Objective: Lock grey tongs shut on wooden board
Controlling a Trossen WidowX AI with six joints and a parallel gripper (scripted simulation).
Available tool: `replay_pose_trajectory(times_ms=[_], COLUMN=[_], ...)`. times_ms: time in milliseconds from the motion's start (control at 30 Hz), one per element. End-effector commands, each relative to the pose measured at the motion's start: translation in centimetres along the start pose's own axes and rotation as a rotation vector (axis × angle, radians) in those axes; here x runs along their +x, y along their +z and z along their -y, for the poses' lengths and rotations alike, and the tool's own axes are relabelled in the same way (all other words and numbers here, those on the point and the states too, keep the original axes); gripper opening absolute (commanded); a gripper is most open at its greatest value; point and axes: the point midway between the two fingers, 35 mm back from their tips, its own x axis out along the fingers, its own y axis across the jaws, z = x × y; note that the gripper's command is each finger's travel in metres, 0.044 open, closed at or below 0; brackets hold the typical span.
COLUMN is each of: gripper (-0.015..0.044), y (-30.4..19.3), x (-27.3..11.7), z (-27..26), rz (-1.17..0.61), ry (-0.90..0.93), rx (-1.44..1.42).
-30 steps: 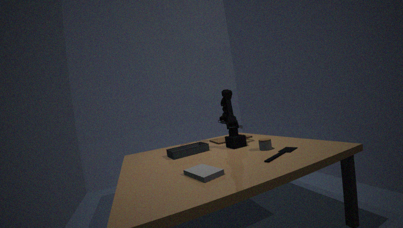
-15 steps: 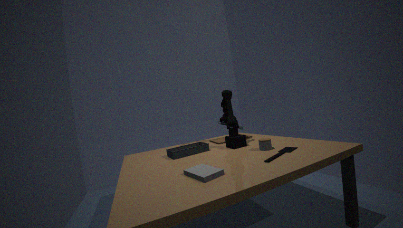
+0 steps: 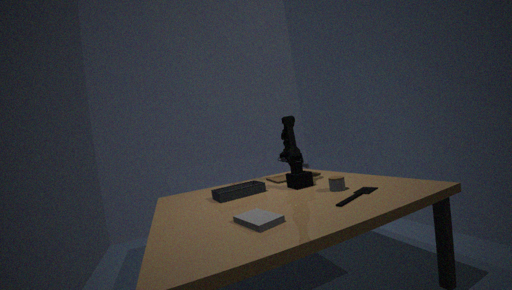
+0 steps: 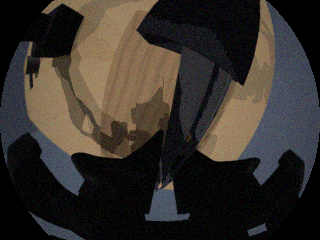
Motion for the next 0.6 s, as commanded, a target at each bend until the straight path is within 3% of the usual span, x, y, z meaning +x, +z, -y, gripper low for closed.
replay_pose_trajectory(times_ms=[0, 567], gripper=[-0.015, -0.015], y=[0.0, 0.1], x=[0.7, 3.4], z=[0.0, -0.1], rz=[0.001, 0.001], ry=[-0.003, -0.002], rx=[-0.004, -0.004])
